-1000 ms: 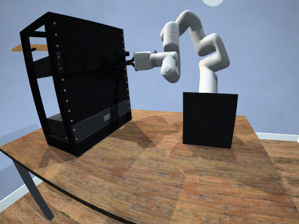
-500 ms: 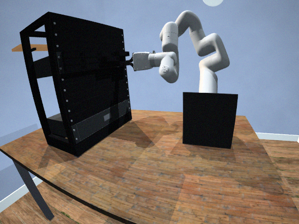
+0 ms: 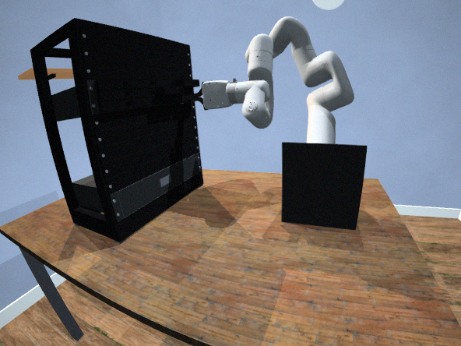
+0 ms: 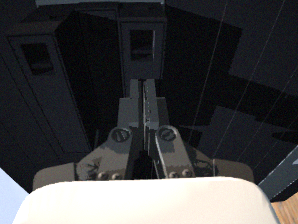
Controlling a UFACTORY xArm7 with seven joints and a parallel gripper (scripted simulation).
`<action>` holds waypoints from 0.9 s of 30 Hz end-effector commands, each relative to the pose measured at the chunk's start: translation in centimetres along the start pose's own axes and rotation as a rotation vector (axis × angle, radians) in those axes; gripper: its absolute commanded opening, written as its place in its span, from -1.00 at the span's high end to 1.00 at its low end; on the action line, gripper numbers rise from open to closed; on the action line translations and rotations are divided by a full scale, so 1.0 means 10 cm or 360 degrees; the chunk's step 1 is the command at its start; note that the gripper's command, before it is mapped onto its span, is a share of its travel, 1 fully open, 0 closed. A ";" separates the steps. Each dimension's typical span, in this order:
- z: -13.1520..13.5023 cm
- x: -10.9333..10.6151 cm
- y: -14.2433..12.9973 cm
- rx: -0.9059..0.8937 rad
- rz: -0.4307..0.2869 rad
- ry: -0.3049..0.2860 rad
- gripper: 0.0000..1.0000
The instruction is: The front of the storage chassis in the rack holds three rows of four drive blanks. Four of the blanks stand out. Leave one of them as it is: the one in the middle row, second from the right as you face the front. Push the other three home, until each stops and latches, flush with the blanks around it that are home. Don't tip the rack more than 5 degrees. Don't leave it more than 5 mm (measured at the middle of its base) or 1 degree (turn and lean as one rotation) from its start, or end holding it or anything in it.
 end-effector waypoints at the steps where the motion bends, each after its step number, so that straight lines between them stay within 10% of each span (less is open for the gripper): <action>1: -0.01 0.00 0.00 0.0003 -0.0001 0.0004 1.00; 27: -0.01 0.12 -0.01 0.0003 -0.0001 0.0004 1.00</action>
Point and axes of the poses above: the point where the finger pads meet when closed, its own x axis out along the fingers, its own z axis across the jaws, y = z × x, the point moved 9 cm from there along -x, back along the fingers, and after that the axes turned 1 degree about x, right-handed, at the moved point
